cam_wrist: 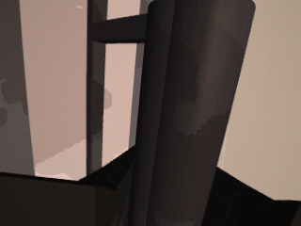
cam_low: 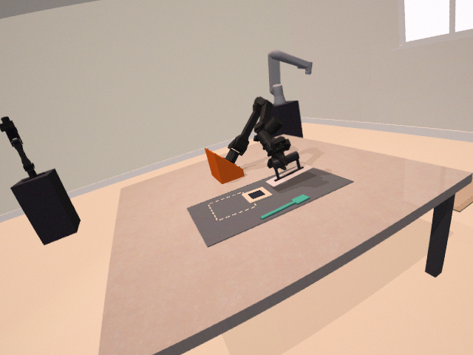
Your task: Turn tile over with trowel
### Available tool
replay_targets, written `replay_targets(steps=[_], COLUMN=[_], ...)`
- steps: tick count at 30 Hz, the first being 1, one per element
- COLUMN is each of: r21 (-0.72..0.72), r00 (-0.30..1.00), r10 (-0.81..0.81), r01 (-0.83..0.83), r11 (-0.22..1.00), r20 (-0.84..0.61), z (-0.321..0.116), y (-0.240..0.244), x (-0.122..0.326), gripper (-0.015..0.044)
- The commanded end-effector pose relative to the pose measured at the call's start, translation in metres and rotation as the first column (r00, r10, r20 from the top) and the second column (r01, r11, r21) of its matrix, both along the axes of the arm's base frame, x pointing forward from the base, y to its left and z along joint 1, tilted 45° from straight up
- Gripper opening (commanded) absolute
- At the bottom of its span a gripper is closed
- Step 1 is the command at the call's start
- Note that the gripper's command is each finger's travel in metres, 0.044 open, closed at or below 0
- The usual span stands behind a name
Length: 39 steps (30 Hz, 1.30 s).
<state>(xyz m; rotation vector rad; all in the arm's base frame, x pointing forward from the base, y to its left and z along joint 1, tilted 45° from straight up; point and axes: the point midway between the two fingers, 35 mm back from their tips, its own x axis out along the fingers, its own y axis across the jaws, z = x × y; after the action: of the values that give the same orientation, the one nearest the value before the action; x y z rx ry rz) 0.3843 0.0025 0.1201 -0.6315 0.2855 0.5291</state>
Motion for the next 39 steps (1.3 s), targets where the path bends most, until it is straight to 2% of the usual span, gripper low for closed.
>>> replay_targets(steps=[1,20,39], r21=[0.002,0.004,0.001], r00=[1.000,1.000,1.000], r10=[-0.008,-0.008,-0.008], r01=[0.008,0.008,0.008], r11=[1.000,1.000,1.000], r20=[-0.010,-0.009,-0.011], z=[-0.007,-0.027,-0.047], y=[0.002,0.022,0.002], x=[0.001,0.003,0.000], gripper=[0.0000,0.0000,0.0000])
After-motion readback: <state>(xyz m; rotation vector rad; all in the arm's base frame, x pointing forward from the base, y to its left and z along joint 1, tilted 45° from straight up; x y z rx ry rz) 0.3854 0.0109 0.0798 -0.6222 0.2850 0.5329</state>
